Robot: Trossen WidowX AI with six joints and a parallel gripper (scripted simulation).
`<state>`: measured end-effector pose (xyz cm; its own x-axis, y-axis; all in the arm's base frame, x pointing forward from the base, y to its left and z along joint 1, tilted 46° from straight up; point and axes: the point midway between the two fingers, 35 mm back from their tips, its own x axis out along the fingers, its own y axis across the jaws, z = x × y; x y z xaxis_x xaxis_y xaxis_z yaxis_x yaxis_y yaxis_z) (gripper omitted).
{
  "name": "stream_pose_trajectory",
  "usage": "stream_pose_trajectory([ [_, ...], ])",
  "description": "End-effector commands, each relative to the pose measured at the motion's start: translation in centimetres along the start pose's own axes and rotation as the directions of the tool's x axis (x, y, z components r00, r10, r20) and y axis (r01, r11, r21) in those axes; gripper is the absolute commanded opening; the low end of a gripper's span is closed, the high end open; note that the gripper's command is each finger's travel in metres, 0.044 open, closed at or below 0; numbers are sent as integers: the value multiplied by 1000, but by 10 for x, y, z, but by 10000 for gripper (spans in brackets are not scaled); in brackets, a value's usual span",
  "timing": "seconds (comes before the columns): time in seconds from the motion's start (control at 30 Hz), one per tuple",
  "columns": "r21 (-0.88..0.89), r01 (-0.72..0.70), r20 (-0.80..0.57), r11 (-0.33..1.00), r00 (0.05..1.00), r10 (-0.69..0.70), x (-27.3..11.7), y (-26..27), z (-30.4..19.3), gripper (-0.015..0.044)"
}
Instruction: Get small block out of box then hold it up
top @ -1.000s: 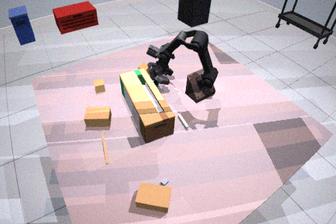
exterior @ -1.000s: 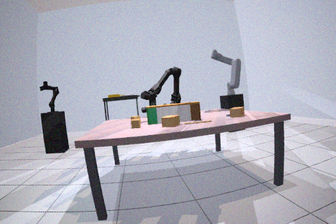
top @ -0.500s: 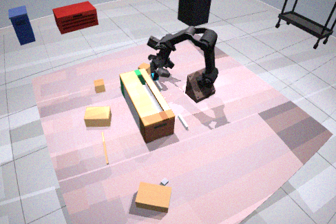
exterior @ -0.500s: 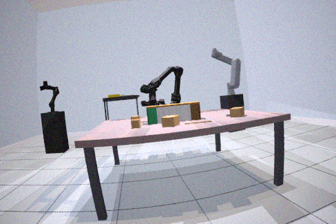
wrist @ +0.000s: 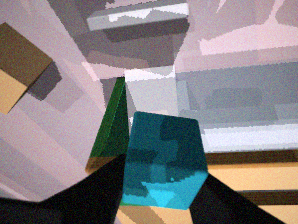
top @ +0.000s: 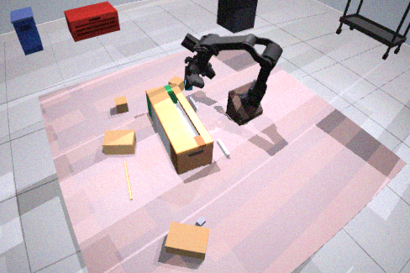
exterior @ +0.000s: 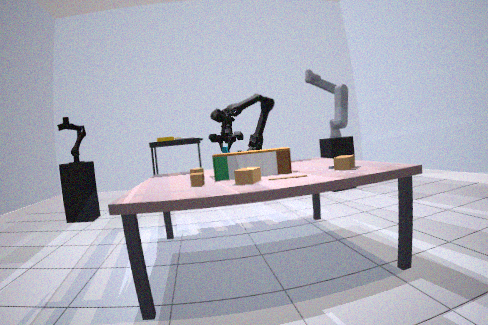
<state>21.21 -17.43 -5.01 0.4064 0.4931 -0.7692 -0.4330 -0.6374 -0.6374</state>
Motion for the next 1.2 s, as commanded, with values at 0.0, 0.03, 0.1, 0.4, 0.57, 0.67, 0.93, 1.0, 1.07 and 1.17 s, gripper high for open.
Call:
stream_pose_trajectory([
  [0.0,75,-35,-24,997,999,37,-19,-10,-9,0],
  [0.03,92,-41,-28,995,999,44,-23,-12,-10,0],
  [0.1,113,-49,-35,992,998,53,-28,-16,-12,0],
  [0.4,116,-50,-36,992,998,54,-29,-16,-12,0],
  [0.57,116,-50,-36,992,998,54,-29,-16,-12,0],
  [0.67,116,-50,-36,992,998,54,-29,-16,-12,0],
  [0.93,116,-50,-36,992,998,54,-29,-16,-12,0],
  [1.0,116,-50,-36,992,998,54,-29,-16,-12,0],
  [1.07,116,-50,-36,992,998,54,-29,-16,-12,0],
  [1.17,116,-50,-36,992,998,54,-29,-16,-12,0],
])
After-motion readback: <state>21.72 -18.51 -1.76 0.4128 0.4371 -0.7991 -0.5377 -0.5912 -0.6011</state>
